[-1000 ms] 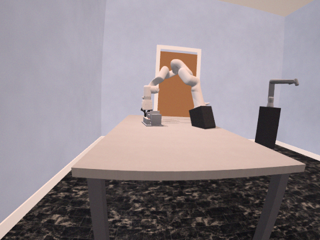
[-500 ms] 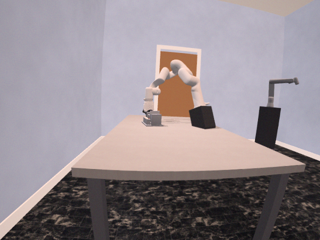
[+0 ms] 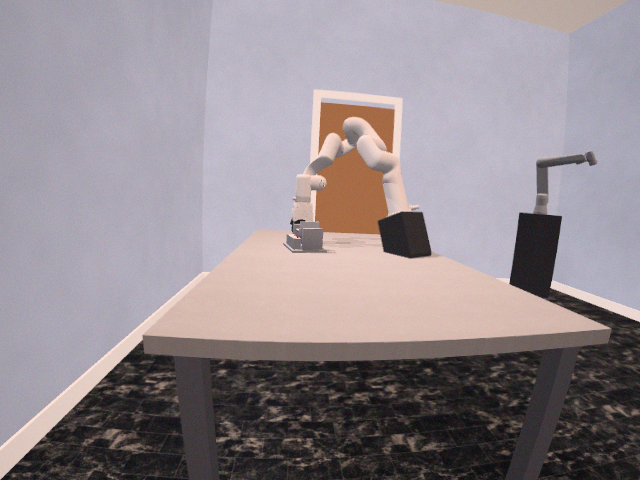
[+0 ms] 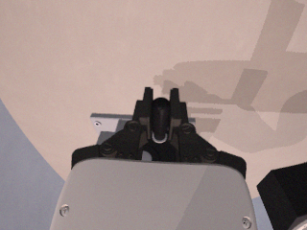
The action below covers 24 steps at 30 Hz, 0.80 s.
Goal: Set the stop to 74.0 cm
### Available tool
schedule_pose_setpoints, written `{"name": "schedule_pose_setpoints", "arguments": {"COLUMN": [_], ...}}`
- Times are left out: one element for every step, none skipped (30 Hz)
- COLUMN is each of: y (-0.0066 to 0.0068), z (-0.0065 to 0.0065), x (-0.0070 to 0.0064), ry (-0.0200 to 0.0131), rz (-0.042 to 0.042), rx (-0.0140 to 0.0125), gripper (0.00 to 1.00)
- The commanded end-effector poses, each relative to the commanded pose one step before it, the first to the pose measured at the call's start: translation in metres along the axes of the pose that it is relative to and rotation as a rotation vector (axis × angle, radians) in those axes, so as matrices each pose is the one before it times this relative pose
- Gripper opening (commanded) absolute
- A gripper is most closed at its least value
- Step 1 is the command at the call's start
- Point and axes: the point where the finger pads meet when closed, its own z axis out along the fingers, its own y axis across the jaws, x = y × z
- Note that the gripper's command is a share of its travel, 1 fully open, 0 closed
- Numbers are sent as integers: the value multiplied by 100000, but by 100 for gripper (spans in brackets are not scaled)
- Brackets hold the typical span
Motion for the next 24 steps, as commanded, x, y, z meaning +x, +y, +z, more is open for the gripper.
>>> {"name": "schedule_pose_setpoints", "arguments": {"y": [544,153,123,121,124,95,93,95,66,60,0,0,61,44,27,28,29,6,1,2,3,-18,-23,-22], "z": [-401,-124,-140,-142,-141,-157,-158,-157,-160,-160,0,0,-159,-154,-149,-148,-148,-143,-141,-141,-140,-137,-136,-136], "x": [15,0,0,0,-1,0,0,0,0,0,0,0,0,0,0,0,-1,1,0,0,-1,1,1,0], "ry": [91,2,-3,0,3,-3,-1,3,-2,-1,0,0,2,1,-2,0,3,-1,-1,0,2,0,0,0], "rz": [-55,0,0,0,0,0,0,0,1,0,0,0,-1,0,1,0,-1,1,1,0,-1,1,1,0], "rx": [-38,-2,3,0,-3,3,1,-3,2,1,0,0,-2,0,2,0,-2,1,1,0,-2,1,1,0], "gripper": [6,6,6,6,6,6,6,6,6,6,6,6,6,6,6,6,6,6,6,6,6,6,6,6]}}
